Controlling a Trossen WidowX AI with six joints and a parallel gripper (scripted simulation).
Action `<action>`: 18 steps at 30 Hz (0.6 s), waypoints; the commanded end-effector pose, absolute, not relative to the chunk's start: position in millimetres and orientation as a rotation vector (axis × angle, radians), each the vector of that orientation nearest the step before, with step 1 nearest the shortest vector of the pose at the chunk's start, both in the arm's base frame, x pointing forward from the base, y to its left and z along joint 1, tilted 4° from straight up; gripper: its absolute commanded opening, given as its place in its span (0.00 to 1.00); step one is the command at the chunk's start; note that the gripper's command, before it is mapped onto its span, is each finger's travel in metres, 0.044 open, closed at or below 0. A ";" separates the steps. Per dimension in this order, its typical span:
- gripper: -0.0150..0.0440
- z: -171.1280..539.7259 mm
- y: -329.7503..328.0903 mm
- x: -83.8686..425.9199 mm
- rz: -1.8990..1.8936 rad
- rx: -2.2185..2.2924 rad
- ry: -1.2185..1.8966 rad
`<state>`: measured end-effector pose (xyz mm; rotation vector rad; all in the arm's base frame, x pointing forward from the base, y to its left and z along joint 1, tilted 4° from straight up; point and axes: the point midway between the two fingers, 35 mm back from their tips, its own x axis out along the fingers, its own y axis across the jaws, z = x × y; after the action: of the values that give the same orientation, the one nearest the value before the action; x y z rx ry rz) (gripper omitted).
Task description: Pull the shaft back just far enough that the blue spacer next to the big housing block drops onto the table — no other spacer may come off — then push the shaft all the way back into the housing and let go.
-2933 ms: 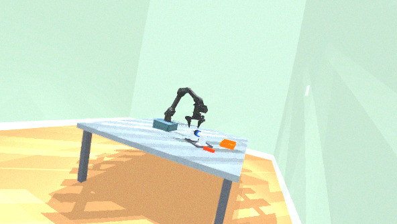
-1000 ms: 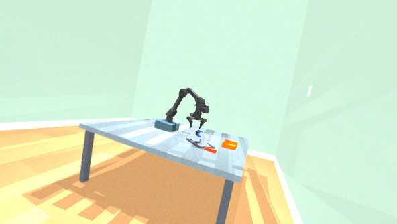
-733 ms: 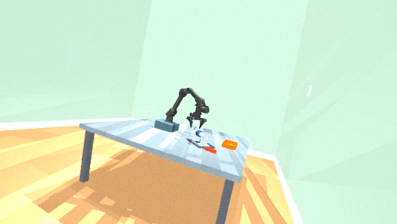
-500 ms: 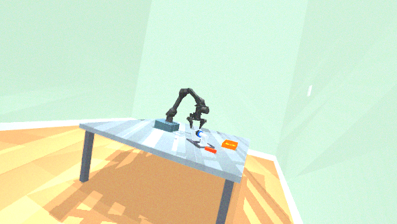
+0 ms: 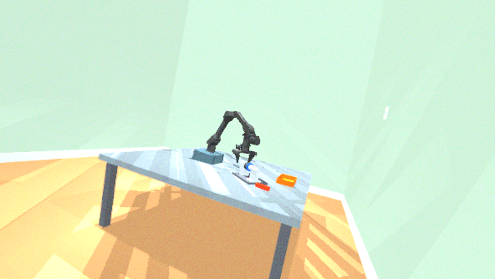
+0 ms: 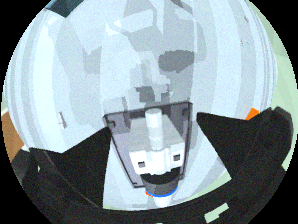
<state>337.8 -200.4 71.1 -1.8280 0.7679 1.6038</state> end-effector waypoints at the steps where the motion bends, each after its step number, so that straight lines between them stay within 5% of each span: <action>1: 1.00 62.9 -200.1 336.6 1.614 -1.827 0.767; 18: 1.00 57.2 -200.1 336.7 1.614 -1.827 0.767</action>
<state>337.0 -199.8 57.8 -1.8224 0.7672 1.6097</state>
